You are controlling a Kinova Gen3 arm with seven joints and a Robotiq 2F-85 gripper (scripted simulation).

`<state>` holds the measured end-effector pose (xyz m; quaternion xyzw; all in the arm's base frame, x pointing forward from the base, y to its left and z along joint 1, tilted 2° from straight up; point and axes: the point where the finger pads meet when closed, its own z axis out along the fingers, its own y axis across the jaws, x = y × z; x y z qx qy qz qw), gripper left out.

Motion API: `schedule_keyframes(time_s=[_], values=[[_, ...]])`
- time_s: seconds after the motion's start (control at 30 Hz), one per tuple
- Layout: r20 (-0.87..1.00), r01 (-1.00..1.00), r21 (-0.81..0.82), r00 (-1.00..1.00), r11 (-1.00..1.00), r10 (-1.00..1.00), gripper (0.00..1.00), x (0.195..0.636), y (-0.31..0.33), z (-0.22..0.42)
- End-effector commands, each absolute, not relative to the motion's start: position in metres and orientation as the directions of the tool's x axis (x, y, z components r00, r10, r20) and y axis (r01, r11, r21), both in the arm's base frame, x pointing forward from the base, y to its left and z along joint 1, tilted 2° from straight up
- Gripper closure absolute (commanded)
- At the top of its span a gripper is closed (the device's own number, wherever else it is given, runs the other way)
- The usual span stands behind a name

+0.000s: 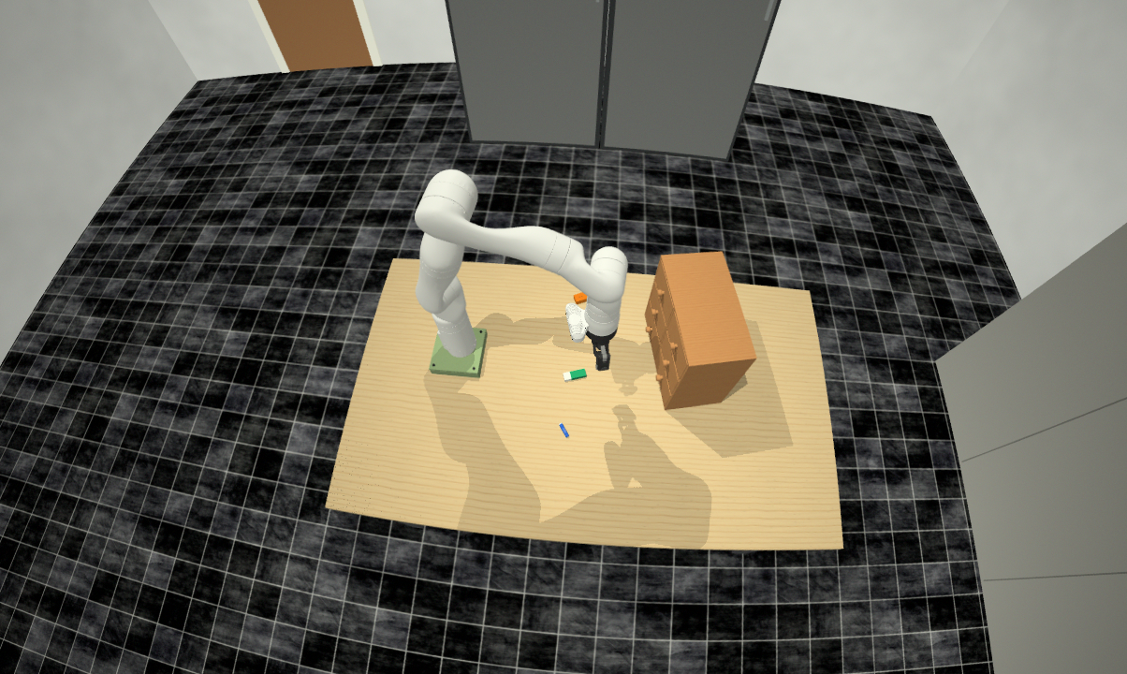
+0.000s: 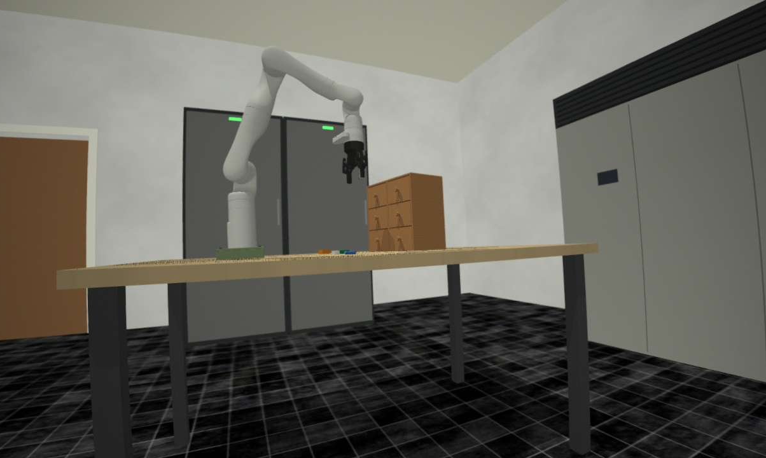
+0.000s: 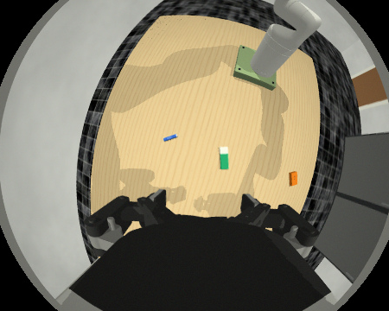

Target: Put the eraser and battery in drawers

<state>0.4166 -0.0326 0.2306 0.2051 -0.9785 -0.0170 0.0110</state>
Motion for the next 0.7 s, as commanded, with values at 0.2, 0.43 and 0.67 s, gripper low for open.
schedule_keyframes(time_s=[0.2,0.43,0.67], values=[[0.015,-0.385,0.036,-0.923,0.922,-0.386,0.00,0.4169,-0.0318,0.2303],[0.015,-0.382,0.036,-0.924,0.923,-0.383,0.00,0.4170,-0.0318,0.2302],[0.013,-0.382,0.036,-0.924,0.923,-0.383,0.00,0.4171,-0.0317,0.2300]])
